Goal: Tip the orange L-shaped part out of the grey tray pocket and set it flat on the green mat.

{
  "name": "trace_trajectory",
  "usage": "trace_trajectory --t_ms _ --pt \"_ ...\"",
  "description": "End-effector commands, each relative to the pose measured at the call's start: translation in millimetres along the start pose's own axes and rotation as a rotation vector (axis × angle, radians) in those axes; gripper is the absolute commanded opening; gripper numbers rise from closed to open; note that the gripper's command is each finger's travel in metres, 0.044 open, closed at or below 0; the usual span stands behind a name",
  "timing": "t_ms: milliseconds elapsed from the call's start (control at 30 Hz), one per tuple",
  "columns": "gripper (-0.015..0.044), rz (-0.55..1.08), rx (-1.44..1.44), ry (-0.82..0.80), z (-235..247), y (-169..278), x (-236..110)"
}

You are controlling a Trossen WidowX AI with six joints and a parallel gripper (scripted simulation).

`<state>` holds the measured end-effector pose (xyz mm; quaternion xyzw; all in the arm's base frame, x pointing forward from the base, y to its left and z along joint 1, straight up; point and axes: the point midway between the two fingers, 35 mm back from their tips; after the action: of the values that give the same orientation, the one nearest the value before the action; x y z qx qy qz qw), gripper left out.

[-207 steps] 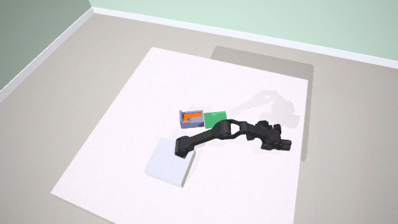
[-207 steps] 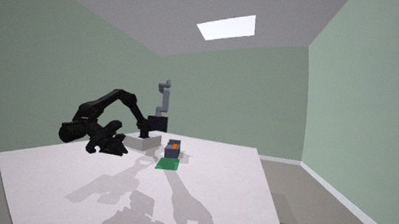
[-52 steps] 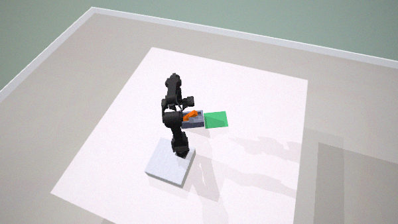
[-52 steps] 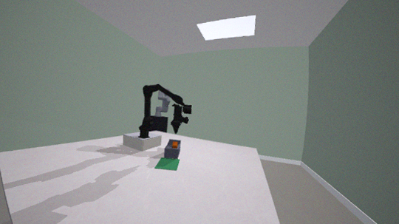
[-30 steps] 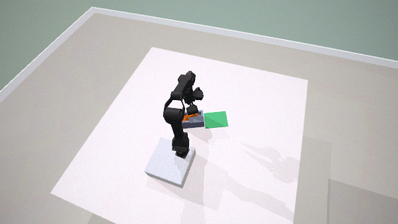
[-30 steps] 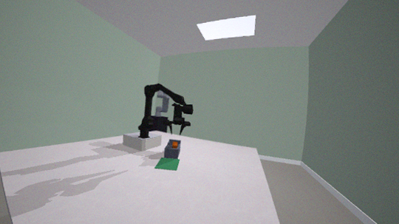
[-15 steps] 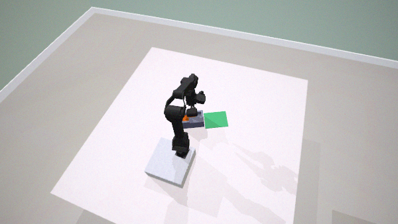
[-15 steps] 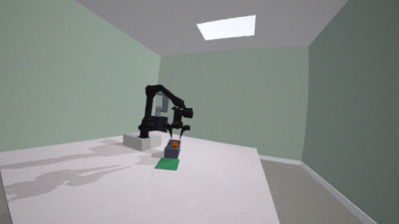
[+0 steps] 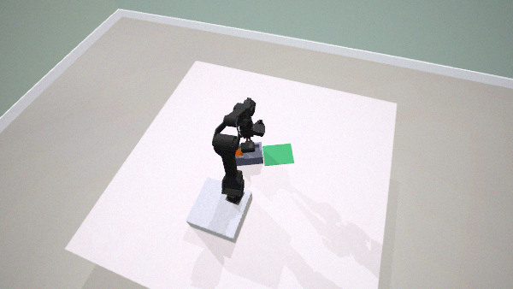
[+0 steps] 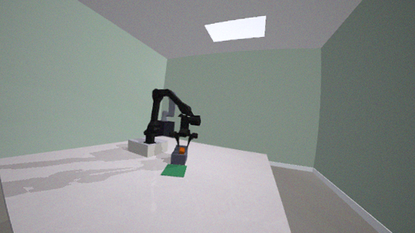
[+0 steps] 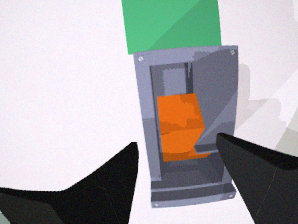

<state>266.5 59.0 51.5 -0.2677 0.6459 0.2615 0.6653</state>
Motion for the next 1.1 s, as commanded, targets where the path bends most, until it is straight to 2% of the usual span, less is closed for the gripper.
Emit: trace_trajectory --t_ms 0,567,733,1067 --pt "0.0280 -0.001 0.004 0.005 -1 0 8" --pt "0.0280 -0.001 0.004 0.005 -3 1 31" --pt "0.0149 0.001 0.001 0.002 -1 1 28" --pt "0.0082 0.001 0.001 0.002 -1 1 28"
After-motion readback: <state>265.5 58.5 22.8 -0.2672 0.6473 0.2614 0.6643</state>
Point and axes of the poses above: the point midway between the two fingers, 35 mm back from their tips, its own x axis out along the fingers, its own z axis across the jaws, y = z × x, and after that the axes turned 15 degrees about -x, right-handed
